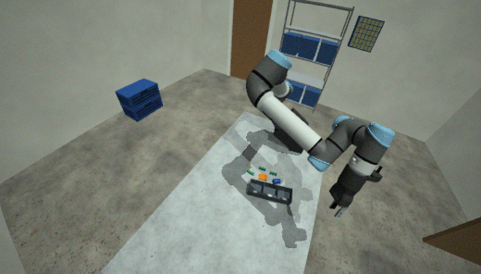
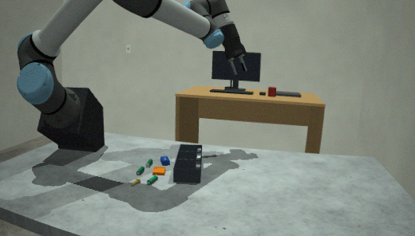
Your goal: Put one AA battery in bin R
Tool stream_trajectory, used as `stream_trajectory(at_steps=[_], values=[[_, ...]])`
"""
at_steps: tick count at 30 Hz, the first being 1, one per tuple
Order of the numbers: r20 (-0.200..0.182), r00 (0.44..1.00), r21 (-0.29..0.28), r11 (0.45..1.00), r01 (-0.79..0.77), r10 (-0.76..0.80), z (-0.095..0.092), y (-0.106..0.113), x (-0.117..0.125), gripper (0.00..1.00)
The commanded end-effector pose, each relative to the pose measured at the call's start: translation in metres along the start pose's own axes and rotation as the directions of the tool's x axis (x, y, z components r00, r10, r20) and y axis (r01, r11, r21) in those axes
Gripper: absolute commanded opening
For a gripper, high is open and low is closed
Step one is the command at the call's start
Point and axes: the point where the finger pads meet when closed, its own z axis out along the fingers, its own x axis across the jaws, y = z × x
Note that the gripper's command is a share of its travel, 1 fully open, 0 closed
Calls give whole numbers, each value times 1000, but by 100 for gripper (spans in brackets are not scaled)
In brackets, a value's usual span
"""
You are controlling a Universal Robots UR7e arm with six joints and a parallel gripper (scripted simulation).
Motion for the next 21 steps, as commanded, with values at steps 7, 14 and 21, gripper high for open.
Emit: stream_trajectory(at_steps=[7, 14, 21], values=[[-5, 1000, 2, 1000, 3, -3, 86, -19, -32, 31], [-5, 1000, 2, 1000, 3, -3, 107, -23, -40, 31], [37, 994, 18, 995, 99, -100, 97, 6, -56, 31]])
